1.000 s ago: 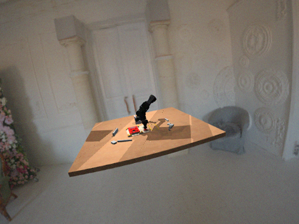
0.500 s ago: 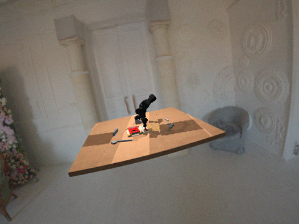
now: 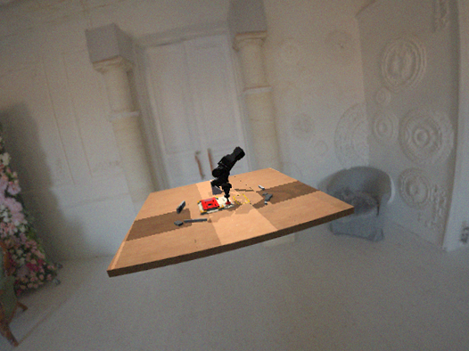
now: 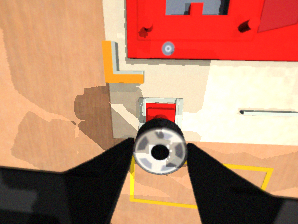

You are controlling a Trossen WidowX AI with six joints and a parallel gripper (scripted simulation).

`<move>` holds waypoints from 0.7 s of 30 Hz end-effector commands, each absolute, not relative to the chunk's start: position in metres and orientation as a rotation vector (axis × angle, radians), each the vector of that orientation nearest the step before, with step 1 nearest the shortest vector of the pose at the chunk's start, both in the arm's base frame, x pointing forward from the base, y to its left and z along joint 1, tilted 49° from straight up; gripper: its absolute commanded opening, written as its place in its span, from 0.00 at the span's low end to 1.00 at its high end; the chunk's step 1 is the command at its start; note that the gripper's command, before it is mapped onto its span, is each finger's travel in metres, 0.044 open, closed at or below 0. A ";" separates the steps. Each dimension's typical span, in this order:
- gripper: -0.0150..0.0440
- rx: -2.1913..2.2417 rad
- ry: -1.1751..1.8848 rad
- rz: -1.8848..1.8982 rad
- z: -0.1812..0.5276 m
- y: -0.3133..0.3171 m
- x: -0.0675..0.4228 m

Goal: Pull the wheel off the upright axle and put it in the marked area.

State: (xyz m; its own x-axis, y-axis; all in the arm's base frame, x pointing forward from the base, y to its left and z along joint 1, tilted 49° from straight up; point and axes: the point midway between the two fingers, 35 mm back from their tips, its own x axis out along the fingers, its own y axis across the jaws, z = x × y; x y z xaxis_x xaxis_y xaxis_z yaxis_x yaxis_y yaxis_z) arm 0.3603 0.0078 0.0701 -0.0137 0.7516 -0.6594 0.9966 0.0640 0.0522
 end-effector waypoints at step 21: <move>0.25 1.736 1.815 -0.600 0.090 -0.015 0.361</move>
State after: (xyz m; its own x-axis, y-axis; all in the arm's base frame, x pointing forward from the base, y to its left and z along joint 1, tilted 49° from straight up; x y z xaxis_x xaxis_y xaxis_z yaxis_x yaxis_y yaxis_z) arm 0.3606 -0.0042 0.0817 -0.0155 0.7538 -0.6569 0.9966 0.0650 0.0510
